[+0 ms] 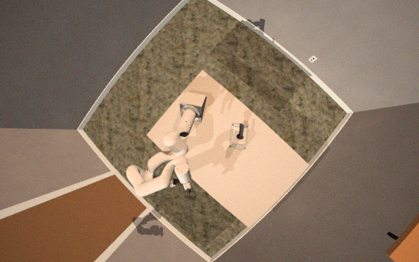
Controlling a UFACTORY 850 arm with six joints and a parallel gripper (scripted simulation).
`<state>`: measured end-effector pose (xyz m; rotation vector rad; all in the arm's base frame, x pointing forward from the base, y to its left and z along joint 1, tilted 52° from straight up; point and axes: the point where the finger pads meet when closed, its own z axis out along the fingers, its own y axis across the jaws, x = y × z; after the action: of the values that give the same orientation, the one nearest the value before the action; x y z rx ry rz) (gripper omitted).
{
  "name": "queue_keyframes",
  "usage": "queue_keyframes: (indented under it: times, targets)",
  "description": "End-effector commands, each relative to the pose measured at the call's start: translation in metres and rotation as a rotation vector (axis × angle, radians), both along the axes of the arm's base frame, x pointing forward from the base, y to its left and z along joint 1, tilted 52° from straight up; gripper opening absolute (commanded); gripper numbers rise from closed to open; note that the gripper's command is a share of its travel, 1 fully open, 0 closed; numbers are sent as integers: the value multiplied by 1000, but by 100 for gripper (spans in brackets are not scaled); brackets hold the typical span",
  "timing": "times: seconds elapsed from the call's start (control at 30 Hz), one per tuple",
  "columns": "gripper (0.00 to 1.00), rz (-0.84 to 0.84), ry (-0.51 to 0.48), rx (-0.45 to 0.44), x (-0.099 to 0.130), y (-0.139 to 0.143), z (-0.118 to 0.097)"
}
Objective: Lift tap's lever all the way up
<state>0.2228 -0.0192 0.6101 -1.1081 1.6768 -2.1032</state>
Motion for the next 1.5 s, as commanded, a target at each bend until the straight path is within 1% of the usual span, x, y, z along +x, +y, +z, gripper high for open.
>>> queue_keyframes:
  times: [0.0, 0.57, 0.67, 0.77, 0.83, 1.03, 1.1, 1.13, 1.27, 1.47]
  targets:
    - [100, 0, 0, 0, 0, 0, 0]
    - [100, 0, 0, 0, 0, 0, 0]
    - [100, 6, 14, -6, 3, 5, 0]
    - [100, 27, 69, -31, 13, 25, -2]
    - [100, 50, 133, -59, 25, 48, -7]
    - [100, 86, 237, -101, 43, 87, -19]
    - [100, 86, 237, -101, 43, 87, -19]
    - [100, 103, 290, -122, 51, 106, -27]
    - [100, 123, 352, -145, 61, 130, -39]
    - [100, 152, 456, -180, 76, 168, -64]
